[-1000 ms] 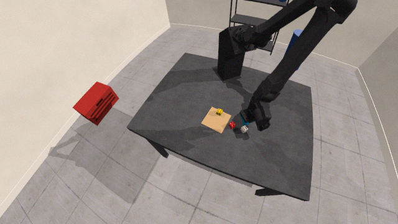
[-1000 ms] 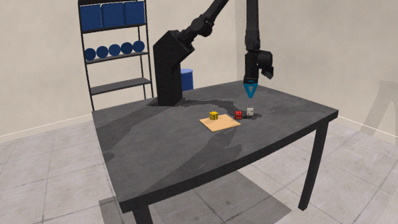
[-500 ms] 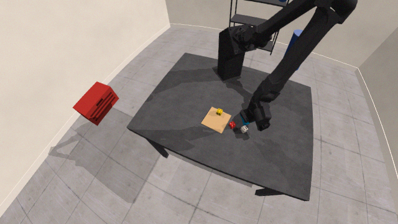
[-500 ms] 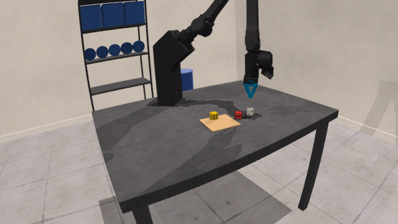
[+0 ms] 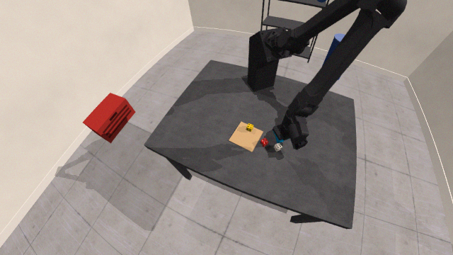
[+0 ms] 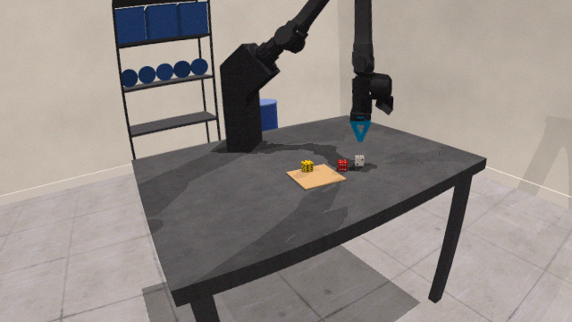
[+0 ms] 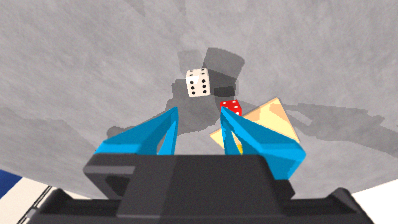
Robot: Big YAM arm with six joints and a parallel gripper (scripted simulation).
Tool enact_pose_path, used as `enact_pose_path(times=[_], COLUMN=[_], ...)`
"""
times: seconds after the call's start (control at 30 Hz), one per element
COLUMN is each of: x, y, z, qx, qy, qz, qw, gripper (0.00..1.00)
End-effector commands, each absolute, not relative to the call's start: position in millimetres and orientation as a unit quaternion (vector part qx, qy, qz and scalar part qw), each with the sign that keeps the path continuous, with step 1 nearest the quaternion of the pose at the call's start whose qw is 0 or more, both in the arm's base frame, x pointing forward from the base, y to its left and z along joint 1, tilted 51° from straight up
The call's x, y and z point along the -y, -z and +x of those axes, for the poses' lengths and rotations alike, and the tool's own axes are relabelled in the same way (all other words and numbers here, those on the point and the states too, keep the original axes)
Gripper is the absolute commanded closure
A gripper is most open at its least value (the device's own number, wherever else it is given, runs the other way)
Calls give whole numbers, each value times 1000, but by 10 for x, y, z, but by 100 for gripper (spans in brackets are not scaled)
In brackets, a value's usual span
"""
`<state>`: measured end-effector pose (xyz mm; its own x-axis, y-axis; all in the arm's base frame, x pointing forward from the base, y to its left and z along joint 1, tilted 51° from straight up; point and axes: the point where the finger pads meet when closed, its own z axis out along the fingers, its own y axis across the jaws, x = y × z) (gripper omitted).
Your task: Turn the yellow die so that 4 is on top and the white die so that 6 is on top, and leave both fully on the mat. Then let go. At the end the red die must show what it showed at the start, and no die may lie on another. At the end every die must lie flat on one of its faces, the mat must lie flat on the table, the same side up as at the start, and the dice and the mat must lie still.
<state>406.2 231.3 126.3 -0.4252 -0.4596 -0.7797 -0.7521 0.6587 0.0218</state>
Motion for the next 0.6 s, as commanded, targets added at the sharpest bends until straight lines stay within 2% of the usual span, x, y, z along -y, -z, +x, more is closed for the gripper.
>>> enact_pose_path(times=[0.0,0.57], x=[-2401,-2512], y=[-1287,-1166], z=[4099,4196], qx=[-814,-818], qy=[-186,-190], qz=[-380,-372], qw=[398,396], gripper=[56,56])
